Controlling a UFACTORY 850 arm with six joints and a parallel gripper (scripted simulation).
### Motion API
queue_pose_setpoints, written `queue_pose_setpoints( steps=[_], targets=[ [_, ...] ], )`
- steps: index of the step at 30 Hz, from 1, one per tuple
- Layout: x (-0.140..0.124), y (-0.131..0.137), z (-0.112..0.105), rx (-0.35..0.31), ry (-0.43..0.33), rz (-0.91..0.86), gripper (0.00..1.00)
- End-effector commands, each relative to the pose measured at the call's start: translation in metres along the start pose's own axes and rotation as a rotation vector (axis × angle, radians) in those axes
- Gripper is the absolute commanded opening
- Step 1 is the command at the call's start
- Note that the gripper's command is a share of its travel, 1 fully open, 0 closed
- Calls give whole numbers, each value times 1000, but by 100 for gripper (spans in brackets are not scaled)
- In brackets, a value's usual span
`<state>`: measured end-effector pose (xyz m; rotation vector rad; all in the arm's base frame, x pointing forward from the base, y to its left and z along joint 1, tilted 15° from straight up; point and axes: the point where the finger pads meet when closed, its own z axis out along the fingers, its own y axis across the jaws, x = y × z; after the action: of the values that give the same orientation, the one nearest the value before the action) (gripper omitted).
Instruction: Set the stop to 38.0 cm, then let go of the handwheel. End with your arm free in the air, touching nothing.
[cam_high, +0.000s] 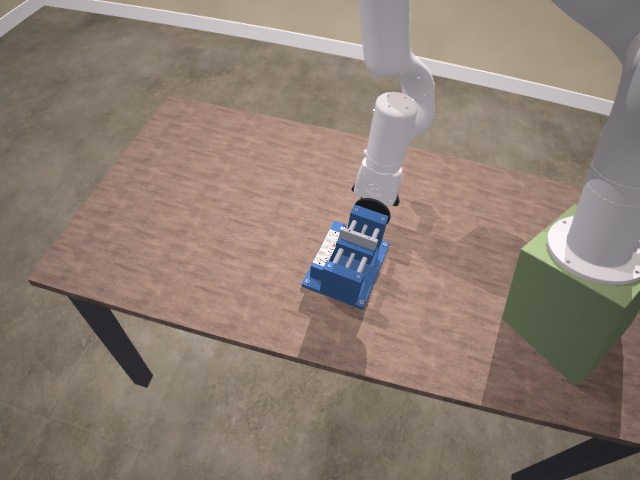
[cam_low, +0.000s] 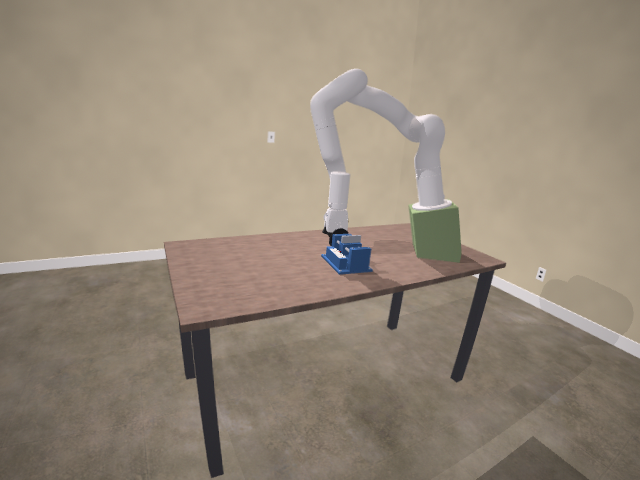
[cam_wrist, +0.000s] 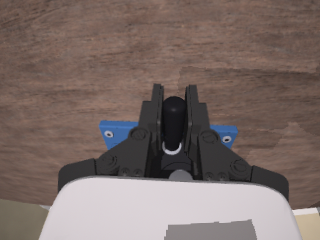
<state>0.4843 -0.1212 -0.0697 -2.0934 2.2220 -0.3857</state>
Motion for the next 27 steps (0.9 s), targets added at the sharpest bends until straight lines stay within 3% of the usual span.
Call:
queue_pose_setpoints(
  steps=[1,15,27],
  targets=[
    [0,-8,-2,-2,2,0,6],
    [0,-25,-26,-2,2,0,6],
    [0,-19,-51,-2,2,0,6]
  ],
)
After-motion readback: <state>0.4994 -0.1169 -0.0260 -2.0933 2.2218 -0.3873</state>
